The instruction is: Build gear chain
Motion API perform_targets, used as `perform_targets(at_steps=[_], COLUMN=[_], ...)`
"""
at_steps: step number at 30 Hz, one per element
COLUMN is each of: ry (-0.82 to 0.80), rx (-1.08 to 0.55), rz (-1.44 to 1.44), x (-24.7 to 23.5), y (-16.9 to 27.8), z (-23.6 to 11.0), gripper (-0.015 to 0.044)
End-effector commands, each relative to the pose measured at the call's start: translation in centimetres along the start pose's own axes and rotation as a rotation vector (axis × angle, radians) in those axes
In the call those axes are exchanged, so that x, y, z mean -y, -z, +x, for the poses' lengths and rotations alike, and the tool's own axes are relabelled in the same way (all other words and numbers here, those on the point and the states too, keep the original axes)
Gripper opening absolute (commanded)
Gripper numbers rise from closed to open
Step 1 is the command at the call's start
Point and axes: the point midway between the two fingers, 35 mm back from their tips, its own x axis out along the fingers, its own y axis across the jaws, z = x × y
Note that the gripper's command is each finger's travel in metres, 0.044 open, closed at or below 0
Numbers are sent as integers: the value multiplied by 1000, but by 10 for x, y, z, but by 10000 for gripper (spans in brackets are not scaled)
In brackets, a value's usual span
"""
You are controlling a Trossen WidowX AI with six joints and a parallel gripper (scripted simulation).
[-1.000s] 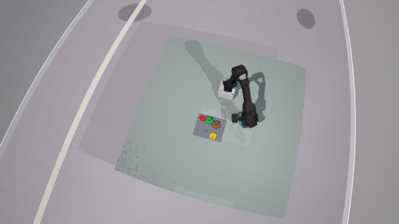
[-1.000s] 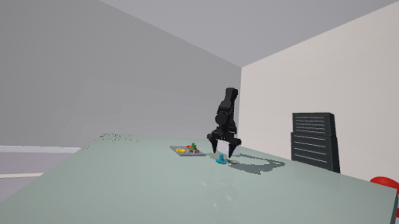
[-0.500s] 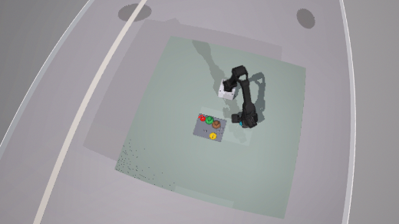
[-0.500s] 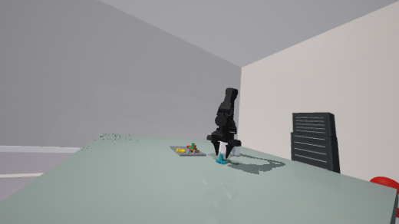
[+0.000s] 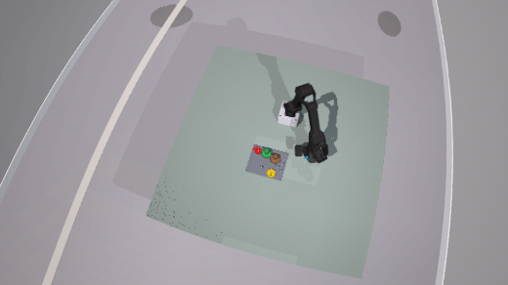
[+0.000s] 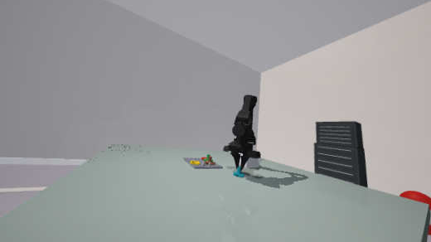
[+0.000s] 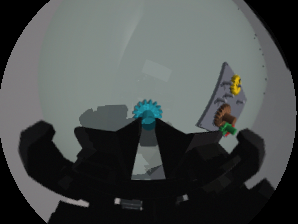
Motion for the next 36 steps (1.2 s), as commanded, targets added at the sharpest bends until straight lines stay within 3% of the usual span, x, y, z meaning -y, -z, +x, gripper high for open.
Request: perform_targets(at_steps=[1,36], ry=[7,6], rx=[20,21], rz=[8,8], x=[-1,-6], y=[-3,-13], z=[-3,-94], gripper=[0,0])
